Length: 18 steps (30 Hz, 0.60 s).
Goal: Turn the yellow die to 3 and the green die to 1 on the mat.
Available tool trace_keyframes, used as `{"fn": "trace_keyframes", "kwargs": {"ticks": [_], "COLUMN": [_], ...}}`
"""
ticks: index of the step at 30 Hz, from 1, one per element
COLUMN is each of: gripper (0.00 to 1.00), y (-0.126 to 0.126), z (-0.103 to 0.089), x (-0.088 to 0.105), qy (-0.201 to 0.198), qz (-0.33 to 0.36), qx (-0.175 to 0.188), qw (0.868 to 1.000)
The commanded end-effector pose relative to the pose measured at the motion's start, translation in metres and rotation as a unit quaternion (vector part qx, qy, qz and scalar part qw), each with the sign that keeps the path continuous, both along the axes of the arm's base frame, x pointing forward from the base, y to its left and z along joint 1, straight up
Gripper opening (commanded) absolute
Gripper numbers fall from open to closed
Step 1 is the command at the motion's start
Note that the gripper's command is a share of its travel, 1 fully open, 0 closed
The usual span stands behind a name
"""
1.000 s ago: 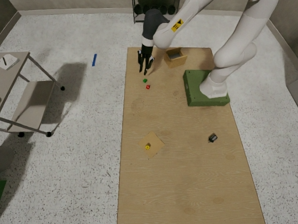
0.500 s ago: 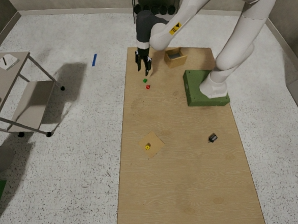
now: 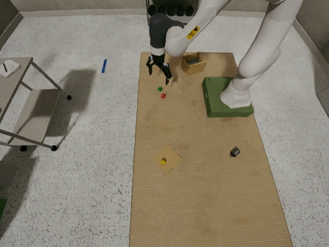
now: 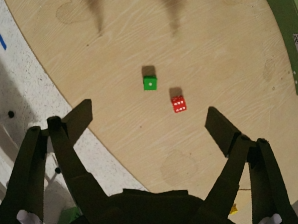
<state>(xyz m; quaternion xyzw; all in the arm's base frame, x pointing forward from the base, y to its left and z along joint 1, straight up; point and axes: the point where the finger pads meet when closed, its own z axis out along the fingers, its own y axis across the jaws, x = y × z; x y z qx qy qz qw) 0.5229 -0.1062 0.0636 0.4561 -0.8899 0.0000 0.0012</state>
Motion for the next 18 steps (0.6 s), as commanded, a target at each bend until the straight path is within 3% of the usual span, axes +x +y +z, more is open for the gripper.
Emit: {"fn": "trace_keyframes", "kwargs": {"ticks": [1, 12, 18], "gripper": [1.00, 1.00, 1.00], "y": [-0.0022, -0.0033, -0.0041], "z": [-0.0025, -0.0061, -0.0091], "x": [-0.0012, -0.0021, -0.0029], "qy": [0.001, 0.002, 0.002], "qz": [0.087, 0.164, 0.228], "qx": [0.001, 0.001, 0.001], "qw": [0.996, 0.987, 0.974]}}
